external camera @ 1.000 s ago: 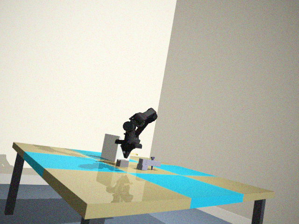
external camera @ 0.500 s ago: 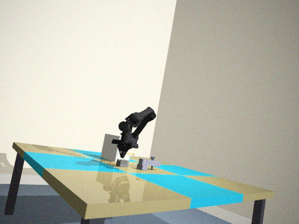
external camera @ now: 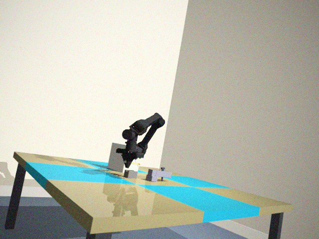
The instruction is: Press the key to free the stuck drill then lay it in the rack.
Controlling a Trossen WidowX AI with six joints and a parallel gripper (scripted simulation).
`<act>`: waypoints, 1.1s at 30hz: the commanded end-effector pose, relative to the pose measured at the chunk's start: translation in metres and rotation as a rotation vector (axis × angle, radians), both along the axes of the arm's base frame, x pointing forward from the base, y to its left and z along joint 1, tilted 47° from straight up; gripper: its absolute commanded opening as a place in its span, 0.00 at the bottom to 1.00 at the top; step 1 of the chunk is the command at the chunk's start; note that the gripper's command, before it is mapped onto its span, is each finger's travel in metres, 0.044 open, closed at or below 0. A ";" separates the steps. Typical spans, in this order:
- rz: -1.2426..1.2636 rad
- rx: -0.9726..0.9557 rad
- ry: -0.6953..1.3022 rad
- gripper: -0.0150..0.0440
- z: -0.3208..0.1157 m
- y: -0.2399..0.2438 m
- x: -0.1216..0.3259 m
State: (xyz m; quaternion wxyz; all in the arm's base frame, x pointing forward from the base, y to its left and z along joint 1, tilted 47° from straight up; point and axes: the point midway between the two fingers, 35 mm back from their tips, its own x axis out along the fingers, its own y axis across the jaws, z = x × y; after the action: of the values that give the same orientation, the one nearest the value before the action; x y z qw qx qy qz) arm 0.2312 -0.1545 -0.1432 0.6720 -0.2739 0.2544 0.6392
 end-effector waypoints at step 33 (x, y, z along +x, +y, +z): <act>0.006 -0.003 -0.003 0.25 -0.021 0.021 -0.012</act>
State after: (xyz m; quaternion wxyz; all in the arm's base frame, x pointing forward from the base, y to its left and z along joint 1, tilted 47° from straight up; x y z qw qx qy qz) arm 0.2198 -0.1382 -0.1610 0.6675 -0.2828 0.2536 0.6405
